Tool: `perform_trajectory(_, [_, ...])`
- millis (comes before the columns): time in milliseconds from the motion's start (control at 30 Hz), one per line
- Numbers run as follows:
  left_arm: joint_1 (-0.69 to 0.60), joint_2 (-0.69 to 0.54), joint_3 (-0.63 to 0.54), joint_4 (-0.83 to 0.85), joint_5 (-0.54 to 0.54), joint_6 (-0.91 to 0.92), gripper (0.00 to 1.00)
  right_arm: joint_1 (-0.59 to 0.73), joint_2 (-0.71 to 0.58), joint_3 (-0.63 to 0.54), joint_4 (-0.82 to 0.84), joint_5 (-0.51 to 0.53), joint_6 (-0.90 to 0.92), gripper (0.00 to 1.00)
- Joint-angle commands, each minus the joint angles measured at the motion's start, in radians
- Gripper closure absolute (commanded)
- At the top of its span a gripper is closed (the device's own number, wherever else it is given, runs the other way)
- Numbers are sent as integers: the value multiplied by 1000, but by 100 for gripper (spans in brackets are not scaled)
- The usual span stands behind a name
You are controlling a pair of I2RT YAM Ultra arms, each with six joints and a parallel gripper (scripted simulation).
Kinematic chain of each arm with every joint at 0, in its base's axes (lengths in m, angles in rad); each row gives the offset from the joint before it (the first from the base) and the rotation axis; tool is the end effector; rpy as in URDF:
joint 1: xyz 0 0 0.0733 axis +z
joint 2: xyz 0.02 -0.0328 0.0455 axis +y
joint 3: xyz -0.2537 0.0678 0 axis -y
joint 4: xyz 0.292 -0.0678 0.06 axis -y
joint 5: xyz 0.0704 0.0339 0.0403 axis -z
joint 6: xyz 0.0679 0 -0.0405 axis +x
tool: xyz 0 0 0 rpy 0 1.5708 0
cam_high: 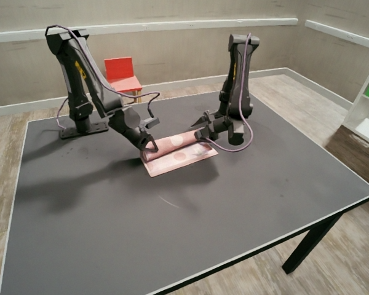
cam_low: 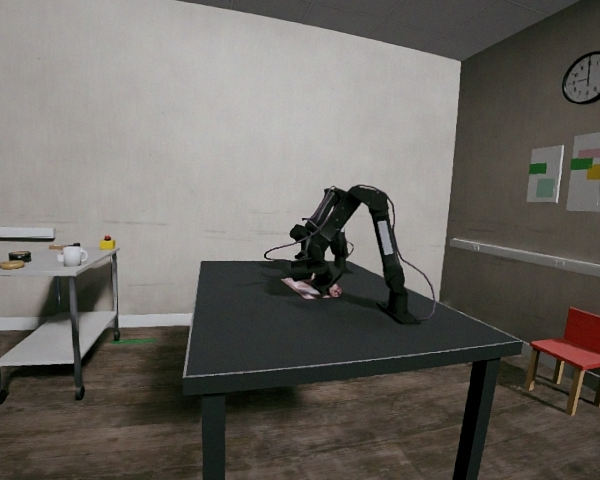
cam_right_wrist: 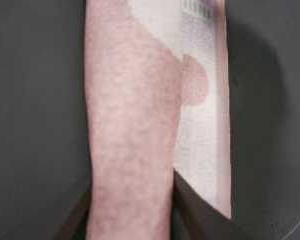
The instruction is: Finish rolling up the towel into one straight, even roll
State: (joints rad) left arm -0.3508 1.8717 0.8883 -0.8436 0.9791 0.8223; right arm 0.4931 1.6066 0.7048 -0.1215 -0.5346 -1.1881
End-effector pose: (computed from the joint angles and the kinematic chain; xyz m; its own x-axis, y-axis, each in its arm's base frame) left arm 0.2433 -0.1479 0.0466 -0.6225 0.6630 -0.4158 0.6617 0.1621 -0.7321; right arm 0.2686 0.1849 0.0704 0.3137 -0.7376 -0.5979 -0.9370 -0.1388 -0.3204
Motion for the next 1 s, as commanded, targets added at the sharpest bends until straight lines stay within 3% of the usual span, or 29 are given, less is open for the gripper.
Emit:
perform_trajectory(0, [7, -16, 24, -10, -7, 11, 27, 8, 1, 28, 4, -1, 11, 63])
perform_trajectory(133, [8, -21, 28, -20, -7, 12, 15, 8, 1, 28, 4, -1, 11, 63])
perform_trajectory(500, [106, -27, 103, -213, -35, 155, 15, -3, 33, 97, -103, -27, 18, 63])
perform_trajectory(767, [207, -2, 213, -423, -74, 312, 15, -26, 117, 248, -327, -82, 30, 63])
perform_trajectory(967, [191, -60, 179, -367, -93, 284, 13, -46, 215, 399, -536, -132, 33, 63])
